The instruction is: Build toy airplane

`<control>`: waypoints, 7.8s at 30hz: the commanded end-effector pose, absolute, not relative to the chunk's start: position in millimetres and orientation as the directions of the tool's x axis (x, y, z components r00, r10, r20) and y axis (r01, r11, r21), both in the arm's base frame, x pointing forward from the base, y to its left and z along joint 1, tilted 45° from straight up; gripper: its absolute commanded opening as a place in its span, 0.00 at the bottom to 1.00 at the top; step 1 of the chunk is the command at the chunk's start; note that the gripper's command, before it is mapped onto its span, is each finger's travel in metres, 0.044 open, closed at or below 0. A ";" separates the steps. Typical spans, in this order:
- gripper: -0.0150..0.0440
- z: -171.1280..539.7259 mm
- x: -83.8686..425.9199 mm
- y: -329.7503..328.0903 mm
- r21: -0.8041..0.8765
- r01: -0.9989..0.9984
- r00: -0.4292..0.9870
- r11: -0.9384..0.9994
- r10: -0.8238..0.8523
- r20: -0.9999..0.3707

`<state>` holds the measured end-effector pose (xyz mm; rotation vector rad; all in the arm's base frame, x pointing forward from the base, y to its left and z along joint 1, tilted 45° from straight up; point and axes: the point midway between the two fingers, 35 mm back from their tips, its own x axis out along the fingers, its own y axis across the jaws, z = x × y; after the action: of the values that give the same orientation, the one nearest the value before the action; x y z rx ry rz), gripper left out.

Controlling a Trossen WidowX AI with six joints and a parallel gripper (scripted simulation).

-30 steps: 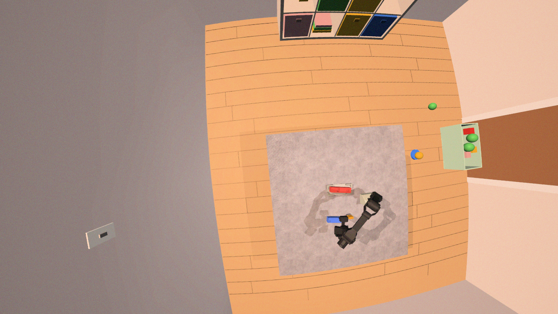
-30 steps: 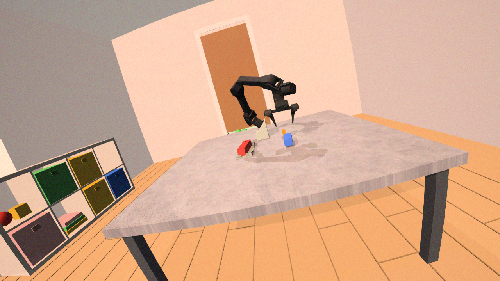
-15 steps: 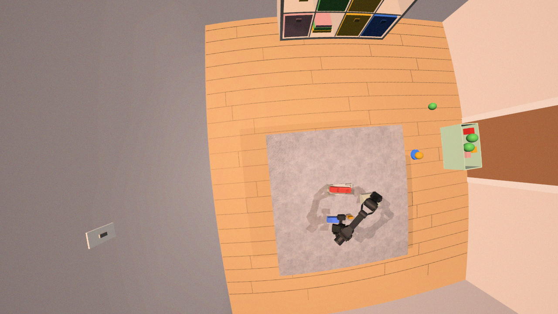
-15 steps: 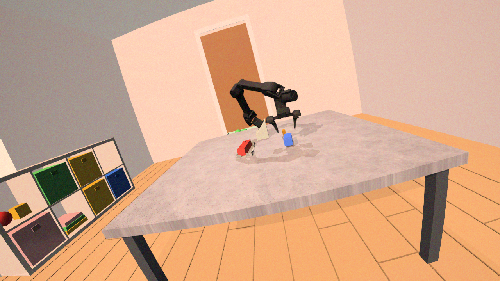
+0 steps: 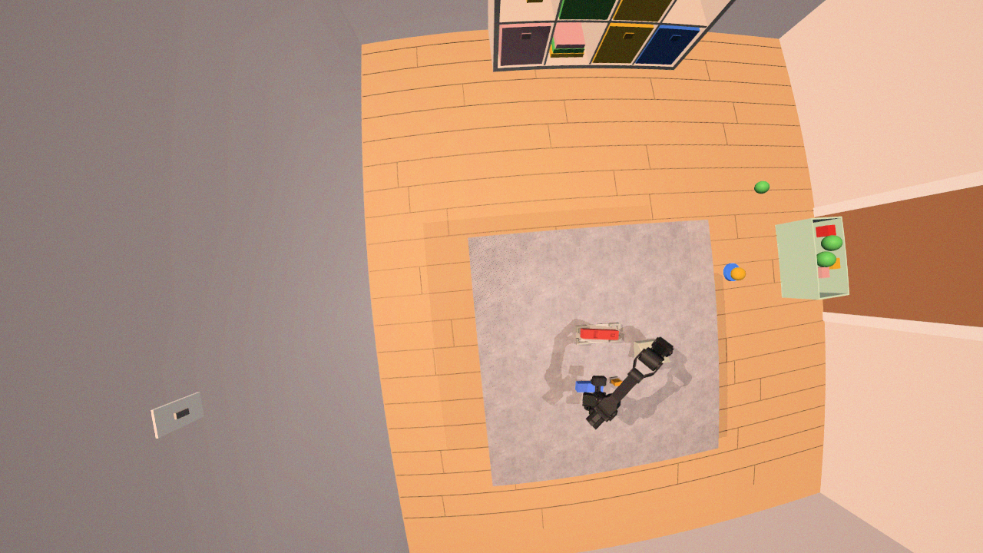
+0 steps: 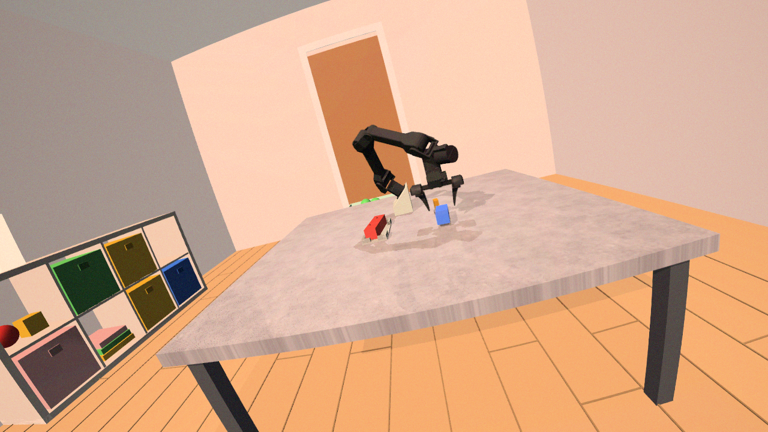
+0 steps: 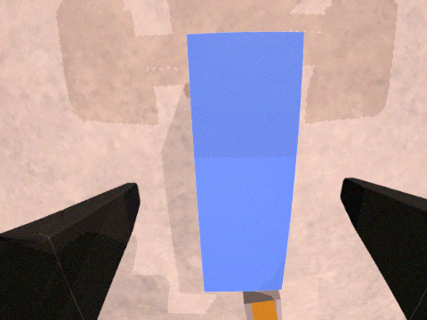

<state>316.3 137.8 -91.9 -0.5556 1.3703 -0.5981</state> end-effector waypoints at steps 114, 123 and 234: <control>0.25 39.7 324.7 125.1 -0.626 -0.473 0.095 0.621 -0.670 -0.736; 0.25 56.5 324.8 100.5 -0.575 -0.609 0.096 0.546 -0.669 -0.737; 0.58 93.9 288.3 -51.5 -0.120 -0.993 0.092 -0.010 -0.698 -0.710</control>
<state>288.9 -49.3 95.3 -1.7659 1.6584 0.6251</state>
